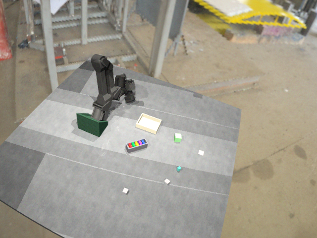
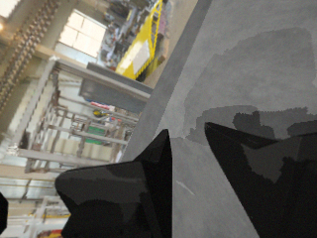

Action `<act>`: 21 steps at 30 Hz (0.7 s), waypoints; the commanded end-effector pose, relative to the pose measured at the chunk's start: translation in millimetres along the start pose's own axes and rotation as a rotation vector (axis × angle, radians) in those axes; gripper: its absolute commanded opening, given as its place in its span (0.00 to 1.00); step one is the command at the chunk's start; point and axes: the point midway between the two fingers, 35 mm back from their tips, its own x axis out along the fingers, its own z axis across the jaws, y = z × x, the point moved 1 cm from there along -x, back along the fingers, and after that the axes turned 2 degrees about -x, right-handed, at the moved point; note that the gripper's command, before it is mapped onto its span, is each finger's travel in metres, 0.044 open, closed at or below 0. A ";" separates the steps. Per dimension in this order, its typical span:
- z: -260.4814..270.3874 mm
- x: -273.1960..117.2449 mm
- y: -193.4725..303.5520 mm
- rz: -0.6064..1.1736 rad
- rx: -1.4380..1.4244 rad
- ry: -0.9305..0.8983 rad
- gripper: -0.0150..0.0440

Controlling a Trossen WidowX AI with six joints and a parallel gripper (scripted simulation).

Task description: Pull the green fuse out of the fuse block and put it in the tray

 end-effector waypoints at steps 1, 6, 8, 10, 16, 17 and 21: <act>0.5 -0.1 -0.4 0.000 0.000 0.000 0.49; 12.7 -5.3 -10.7 0.000 -0.001 -0.001 0.49; 14.7 -6.4 -12.2 0.000 -0.001 -0.001 0.49; 14.7 -6.4 -12.2 0.000 -0.001 -0.001 0.49; -16.8 3.6 -28.3 -0.015 -0.087 0.148 0.38; -26.6 5.3 -34.5 -0.018 -0.111 0.197 0.38; -65.2 5.7 -65.0 -0.033 -0.195 0.390 0.38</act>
